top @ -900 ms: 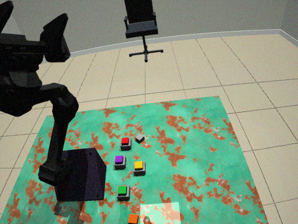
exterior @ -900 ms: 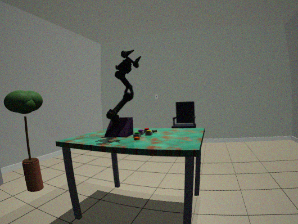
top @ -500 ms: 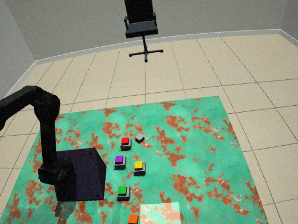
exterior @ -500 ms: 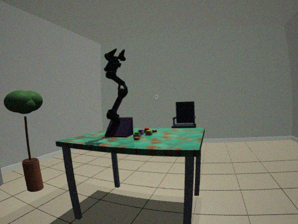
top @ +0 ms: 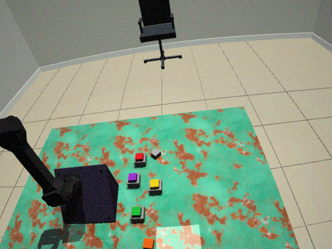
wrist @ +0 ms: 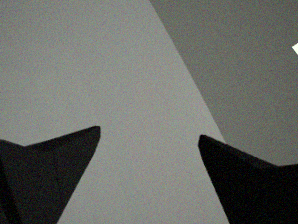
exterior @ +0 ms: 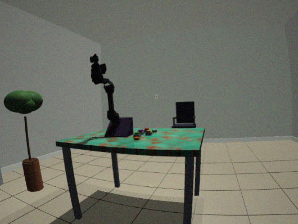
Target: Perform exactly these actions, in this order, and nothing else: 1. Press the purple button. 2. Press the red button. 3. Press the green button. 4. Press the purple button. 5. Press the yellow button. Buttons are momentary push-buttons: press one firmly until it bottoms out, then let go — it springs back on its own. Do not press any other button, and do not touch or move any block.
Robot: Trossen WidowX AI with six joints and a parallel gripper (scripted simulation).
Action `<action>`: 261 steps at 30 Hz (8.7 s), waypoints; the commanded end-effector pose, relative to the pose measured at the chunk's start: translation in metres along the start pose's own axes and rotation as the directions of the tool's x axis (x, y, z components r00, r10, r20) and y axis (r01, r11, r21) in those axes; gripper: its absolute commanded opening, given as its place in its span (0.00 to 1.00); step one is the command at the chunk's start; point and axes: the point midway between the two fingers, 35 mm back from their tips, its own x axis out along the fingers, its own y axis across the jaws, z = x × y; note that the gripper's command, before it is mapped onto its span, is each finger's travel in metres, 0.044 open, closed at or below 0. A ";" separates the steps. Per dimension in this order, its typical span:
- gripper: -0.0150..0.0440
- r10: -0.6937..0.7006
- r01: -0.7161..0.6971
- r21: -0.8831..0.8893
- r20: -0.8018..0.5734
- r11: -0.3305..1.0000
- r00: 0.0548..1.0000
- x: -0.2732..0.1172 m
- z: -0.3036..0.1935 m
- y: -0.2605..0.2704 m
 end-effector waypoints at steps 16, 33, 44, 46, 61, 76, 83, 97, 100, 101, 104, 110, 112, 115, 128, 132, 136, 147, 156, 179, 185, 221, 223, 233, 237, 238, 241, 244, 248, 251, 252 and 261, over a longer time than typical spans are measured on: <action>0.93 0.628 -0.347 0.937 0.245 0.043 0.738 -0.001 0.074 0.289; 0.93 0.749 -0.162 0.746 0.660 -0.646 0.055 -0.133 0.304 0.372; 0.93 0.682 -0.113 0.725 0.568 -0.679 -0.460 -0.282 0.403 0.334; 0.93 0.679 -0.144 0.738 0.502 -0.659 -0.536 -0.312 0.411 0.322; 0.93 0.858 -0.647 0.693 -0.079 -0.318 -0.507 -0.462 0.375 0.257; 0.53 0.859 -0.648 0.694 -0.080 -0.315 -0.505 -0.493 0.370 0.310; 0.29 0.859 -0.648 0.694 -0.080 -0.315 -0.505 -0.493 0.370 0.310; 0.29 0.859 -0.648 0.694 -0.080 -0.316 -0.505 -0.496 0.370 0.315; 0.29 0.860 -0.648 0.694 -0.080 -0.316 -0.505 -0.499 0.370 0.320; 0.29 0.860 -0.648 0.694 -0.080 -0.316 -0.505 -0.499 0.369 0.321; 0.29 0.860 -0.648 0.694 -0.080 -0.315 -0.505 -0.502 0.369 0.325; 0.29 0.860 -0.648 0.694 -0.081 -0.315 -0.504 -0.507 0.368 0.334; 0.29 0.860 -0.648 0.694 -0.081 -0.314 -0.504 -0.508 0.367 0.336; 0.29 0.860 -0.648 0.694 -0.081 -0.314 -0.504 -0.510 0.367 0.338; 0.29 0.860 -0.648 0.694 -0.081 -0.314 -0.504 -0.510 0.367 0.338; 0.29 0.860 -0.648 0.694 -0.081 -0.314 -0.504 -0.510 0.367 0.338; 0.29 0.860 -0.648 0.694 -0.081 -0.314 -0.504 -0.510 0.367 0.338; 0.29 0.859 -0.648 0.692 -0.078 -0.318 -0.505 -0.488 0.372 0.302; 0.29 0.858 -0.647 0.693 -0.079 -0.318 -0.507 -0.462 0.375 0.257; 0.29 0.858 -0.642 0.696 -0.074 -0.321 -0.508 -0.546 0.455 0.285; 0.29 0.858 -0.642 0.696 -0.074 -0.321 -0.508 -0.548 0.455 0.289; 0.29 0.859 -0.643 0.696 -0.074 -0.319 -0.507 -0.563 0.452 0.314; 0.29 0.859 -0.643 0.696 -0.074 -0.319 -0.507 -0.563 0.452 0.314; 0.29 0.858 -0.642 0.696 -0.074 -0.321 -0.508 -0.546 0.455 0.285; 0.29 0.857 -0.642 0.696 -0.072 -0.323 -0.510 -0.531 0.459 0.259; 0.29 0.857 -0.641 0.696 -0.072 -0.323 -0.510 -0.522 0.460 0.244; 0.29 0.857 -0.642 0.696 -0.073 -0.323 -0.510 -0.515 0.460 0.232; 0.29 0.857 -0.642 0.696 -0.073 -0.323 -0.510 -0.515 0.460 0.232; 0.29 0.853 -0.639 0.692 -0.064 -0.336 -0.519 -0.481 0.446 0.243; 0.29 0.850 -0.637 0.689 -0.057 -0.346 -0.524 -0.443 0.423 0.259; 0.29 0.849 -0.637 0.688 -0.056 -0.348 -0.525 -0.432 0.414 0.264; 0.29 0.858 -0.648 0.689 -0.073 -0.326 -0.509 -0.360 0.313 0.307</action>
